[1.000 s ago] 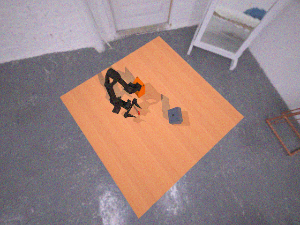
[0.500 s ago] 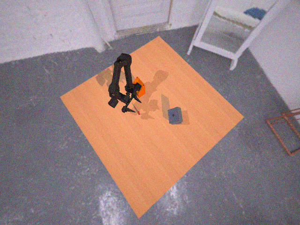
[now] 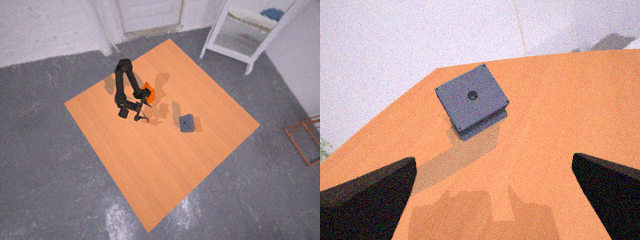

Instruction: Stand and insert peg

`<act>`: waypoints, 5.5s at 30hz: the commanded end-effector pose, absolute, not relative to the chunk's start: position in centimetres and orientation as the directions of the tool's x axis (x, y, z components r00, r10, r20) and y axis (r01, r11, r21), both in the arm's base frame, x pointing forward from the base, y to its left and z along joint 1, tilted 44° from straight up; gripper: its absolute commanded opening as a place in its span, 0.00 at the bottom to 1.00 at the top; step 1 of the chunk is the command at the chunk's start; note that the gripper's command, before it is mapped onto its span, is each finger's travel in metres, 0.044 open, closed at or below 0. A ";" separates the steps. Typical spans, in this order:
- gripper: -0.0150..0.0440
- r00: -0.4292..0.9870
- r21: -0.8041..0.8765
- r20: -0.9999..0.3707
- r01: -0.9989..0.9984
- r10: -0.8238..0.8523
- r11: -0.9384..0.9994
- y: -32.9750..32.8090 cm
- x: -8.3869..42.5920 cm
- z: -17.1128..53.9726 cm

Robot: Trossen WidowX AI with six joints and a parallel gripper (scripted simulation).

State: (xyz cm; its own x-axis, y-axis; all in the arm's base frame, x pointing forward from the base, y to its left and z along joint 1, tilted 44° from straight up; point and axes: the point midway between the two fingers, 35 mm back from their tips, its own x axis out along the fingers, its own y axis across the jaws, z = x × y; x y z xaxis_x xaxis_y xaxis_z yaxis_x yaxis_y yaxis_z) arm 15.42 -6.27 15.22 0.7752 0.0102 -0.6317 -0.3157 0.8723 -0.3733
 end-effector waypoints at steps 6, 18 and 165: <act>1.00 0.598 -0.205 -0.801 -0.305 0.020 0.930 -6.7 14.9 13.1; 1.00 0.277 -0.120 -0.959 -0.231 -0.053 0.966 -7.7 13.8 10.8; 0.25 -0.099 -0.609 -0.748 -0.290 -0.656 0.738 -10.2 18.3 11.4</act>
